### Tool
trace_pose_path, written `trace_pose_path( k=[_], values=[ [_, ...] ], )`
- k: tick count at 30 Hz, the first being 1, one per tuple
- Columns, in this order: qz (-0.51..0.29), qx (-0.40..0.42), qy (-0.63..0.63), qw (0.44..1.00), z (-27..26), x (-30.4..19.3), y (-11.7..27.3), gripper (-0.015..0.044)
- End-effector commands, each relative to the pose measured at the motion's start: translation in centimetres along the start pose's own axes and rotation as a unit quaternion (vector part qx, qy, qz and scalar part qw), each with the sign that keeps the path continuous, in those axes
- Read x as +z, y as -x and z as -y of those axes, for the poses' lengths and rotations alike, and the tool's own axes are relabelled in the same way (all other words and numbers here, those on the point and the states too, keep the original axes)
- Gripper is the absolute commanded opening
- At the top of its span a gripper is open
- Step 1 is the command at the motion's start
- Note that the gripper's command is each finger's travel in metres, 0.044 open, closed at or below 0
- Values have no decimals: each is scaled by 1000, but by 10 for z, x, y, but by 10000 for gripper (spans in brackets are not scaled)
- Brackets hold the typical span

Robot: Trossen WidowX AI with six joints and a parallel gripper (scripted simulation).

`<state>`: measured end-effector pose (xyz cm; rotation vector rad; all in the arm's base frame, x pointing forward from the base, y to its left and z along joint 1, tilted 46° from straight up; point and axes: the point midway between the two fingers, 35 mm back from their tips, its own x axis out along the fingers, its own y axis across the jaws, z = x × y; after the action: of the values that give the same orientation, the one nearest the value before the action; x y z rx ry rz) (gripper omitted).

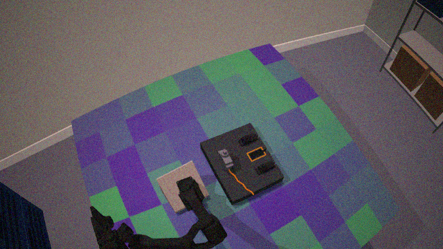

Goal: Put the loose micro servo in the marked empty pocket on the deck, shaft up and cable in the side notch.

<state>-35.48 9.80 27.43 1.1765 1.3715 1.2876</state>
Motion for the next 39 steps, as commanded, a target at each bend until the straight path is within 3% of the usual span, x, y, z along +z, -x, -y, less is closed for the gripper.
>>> trace_pose_path(
  k=[1,15,27,39],
  values=[
    [-1,0,1,1000,0,0,0,426],
    [-80,8,49,996,-2,-21,33,440],
    [-264,20,49,963,-18,-52,128,440],
    [-440,28,38,897,-38,-53,232,440]
  ],
)
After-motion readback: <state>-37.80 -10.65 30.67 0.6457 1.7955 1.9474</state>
